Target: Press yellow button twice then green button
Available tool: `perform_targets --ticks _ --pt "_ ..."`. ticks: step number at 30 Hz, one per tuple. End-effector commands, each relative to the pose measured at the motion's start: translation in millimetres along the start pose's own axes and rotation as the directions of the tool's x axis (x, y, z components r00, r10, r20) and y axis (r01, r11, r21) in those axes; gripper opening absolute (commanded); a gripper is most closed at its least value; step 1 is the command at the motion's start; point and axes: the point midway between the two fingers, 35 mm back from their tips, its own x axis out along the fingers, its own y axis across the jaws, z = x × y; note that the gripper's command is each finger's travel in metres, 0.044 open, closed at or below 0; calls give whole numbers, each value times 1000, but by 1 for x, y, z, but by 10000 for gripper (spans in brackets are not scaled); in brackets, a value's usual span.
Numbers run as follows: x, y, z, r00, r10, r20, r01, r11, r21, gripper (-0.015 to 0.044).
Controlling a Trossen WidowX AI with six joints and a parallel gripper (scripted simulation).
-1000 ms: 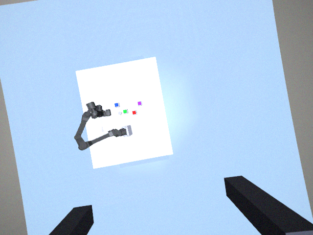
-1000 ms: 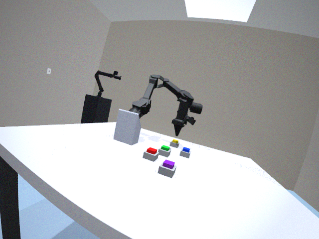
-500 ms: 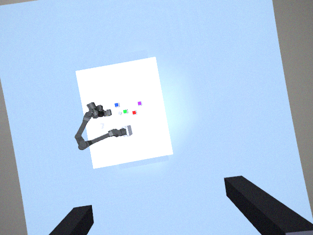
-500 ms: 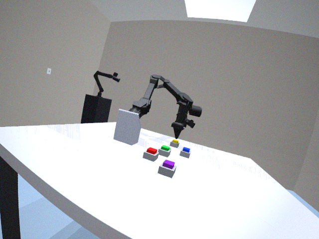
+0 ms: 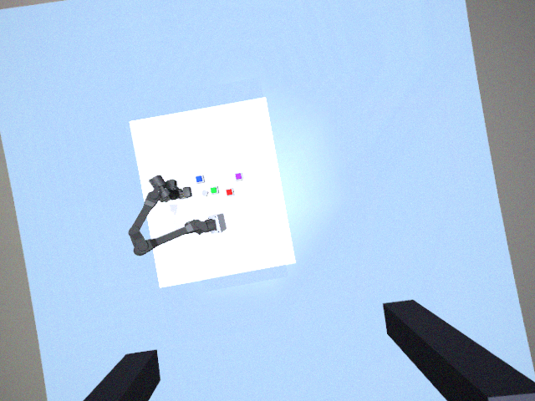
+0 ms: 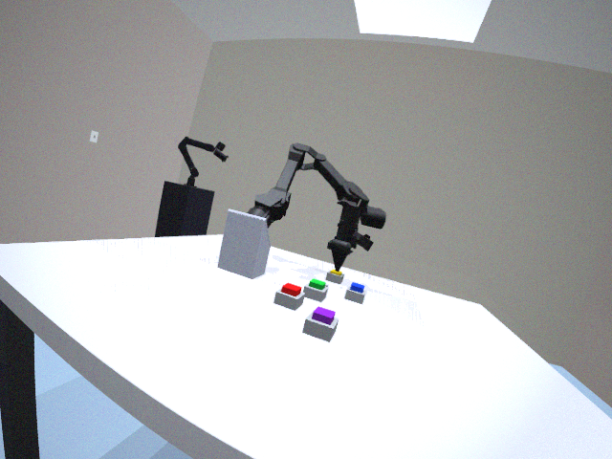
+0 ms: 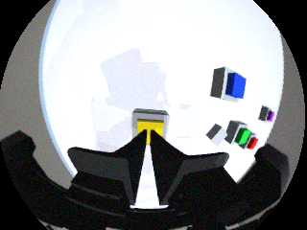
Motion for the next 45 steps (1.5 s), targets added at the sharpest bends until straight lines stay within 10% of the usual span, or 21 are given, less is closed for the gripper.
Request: perform_targets --ticks 1,45 --pt "1 -1 -1 1000 -5 -3 5 1000 6 20" --pt "1 -1 -1 1000 -5 -3 5 1000 6 20"
